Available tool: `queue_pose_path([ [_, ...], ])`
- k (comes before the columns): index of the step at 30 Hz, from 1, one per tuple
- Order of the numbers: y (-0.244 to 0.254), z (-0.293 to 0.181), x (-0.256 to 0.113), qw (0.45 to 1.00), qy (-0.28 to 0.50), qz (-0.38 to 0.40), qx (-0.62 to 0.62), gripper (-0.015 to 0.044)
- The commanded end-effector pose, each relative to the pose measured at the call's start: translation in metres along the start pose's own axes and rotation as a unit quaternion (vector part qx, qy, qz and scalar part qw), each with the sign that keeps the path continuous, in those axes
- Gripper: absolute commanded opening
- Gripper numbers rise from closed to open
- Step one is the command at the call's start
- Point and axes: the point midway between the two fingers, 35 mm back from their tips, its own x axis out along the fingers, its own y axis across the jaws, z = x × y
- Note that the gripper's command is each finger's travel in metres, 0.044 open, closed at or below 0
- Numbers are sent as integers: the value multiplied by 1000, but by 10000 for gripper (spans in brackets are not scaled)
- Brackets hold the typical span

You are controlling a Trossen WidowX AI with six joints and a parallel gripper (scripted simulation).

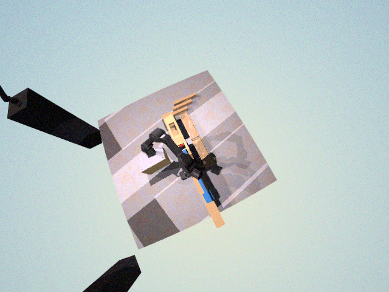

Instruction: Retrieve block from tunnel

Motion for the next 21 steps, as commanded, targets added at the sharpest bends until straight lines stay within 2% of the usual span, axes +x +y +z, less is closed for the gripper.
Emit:
queue_pose_path([
  [1,-2,-2,-9,1000,3,0,0,289],
  [7,-7,-6,-35,1000,9,0,0,440],
  [9,-5,-2,-25,1000,4,0,3,440],
  [15,-7,44,-40,1000,8,0,1,440],
  [21,-7,46,-39,1000,8,0,1,440],
])
